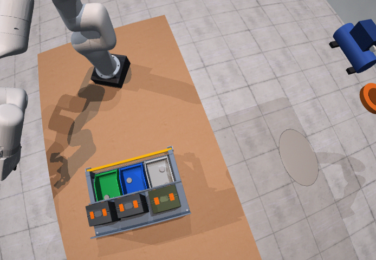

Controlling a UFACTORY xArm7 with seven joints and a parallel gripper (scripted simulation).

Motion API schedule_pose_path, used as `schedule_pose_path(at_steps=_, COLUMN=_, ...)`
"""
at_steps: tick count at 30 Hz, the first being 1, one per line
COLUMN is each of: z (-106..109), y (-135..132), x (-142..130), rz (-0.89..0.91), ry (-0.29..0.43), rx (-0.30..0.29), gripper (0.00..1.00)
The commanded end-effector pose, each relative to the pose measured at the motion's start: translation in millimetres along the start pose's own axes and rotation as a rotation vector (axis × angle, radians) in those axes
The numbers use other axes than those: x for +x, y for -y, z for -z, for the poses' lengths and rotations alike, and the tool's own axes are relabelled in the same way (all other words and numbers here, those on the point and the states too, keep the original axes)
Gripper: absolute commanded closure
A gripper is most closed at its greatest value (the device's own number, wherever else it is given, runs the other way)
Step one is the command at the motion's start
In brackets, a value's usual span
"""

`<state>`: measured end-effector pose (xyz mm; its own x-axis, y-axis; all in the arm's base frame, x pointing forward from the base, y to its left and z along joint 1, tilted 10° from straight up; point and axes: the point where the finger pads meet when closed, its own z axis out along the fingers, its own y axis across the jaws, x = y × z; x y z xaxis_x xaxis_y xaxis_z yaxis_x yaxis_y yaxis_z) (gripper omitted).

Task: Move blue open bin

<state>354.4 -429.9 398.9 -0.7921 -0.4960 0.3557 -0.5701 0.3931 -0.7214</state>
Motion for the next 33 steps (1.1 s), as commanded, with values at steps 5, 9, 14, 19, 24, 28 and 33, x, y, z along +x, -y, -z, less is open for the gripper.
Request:
schedule_pose_path(at_steps=5, z=15, y=-31, x=27, rz=-0.002, ry=0.000, rx=0.005, gripper=0.00)
schedule_pose_path(at_steps=9, z=18, y=-40, x=33, rz=-0.002, ry=-0.001, rx=0.005, gripper=0.00)
schedule_pose_path(at_steps=14, z=18, y=-40, x=33, rz=-0.002, ry=-0.001, rx=0.005, gripper=0.00)
schedule_pose_path(at_steps=19, z=20, y=-44, x=36, rz=-0.002, ry=0.000, rx=0.004, gripper=0.00)
schedule_pose_path(at_steps=24, z=28, y=-64, x=52, rz=-0.002, ry=-0.001, rx=0.004, gripper=0.00)
schedule_pose_path(at_steps=28, z=28, y=-64, x=52, rz=-0.002, ry=-0.001, rx=0.004, gripper=0.00)
schedule_pose_path(at_steps=33, z=28, y=-64, x=52, rz=-0.002, ry=-0.001, rx=0.004, gripper=0.00)
